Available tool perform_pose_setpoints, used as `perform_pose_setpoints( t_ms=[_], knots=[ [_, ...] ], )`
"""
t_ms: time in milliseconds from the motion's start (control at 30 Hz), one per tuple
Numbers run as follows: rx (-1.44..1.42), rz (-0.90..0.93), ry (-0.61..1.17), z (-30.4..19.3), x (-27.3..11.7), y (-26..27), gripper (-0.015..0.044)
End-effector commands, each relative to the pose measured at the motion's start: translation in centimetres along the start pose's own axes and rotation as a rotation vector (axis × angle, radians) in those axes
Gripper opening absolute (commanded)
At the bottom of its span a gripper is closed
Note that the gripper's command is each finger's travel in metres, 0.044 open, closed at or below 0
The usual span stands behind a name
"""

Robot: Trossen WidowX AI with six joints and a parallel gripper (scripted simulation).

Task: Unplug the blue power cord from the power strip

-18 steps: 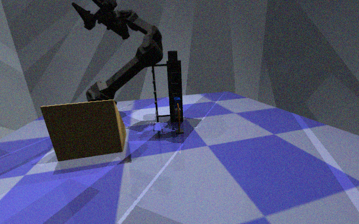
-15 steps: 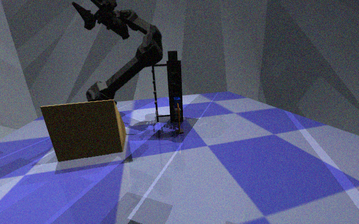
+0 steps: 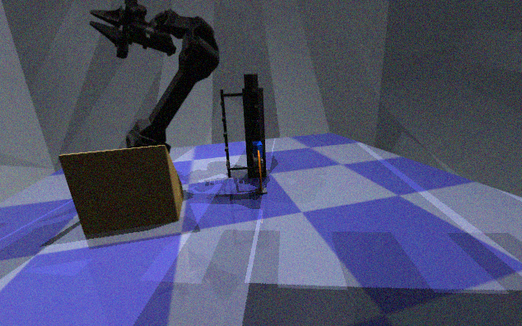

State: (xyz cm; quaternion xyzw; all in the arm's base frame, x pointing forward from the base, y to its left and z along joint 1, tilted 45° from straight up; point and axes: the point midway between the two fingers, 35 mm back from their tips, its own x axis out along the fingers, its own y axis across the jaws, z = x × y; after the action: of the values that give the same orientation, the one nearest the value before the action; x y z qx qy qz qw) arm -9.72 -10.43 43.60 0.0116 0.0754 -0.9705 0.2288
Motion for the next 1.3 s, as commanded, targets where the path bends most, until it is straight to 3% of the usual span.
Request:
perform_pose_setpoints(
  t_ms=[0, 300, 600, 900, 1267],
  knots=[
    [0.015, -0.087, 0.020, -0.2, 0.5, -2.2, 0.0160],
    [0.047, -0.393, 0.084, -0.9, 0.4, -9.7, 0.0160],
    [0.086, -0.710, 0.150, -2.1, -2.7, -17.0, 0.0160],
    [0.134, -1.026, 0.216, -3.7, -8.5, -22.6, 0.0160],
    [0.206, -1.409, 0.292, -5.8, -18.3, -26.1, 0.0160]
  ],
)
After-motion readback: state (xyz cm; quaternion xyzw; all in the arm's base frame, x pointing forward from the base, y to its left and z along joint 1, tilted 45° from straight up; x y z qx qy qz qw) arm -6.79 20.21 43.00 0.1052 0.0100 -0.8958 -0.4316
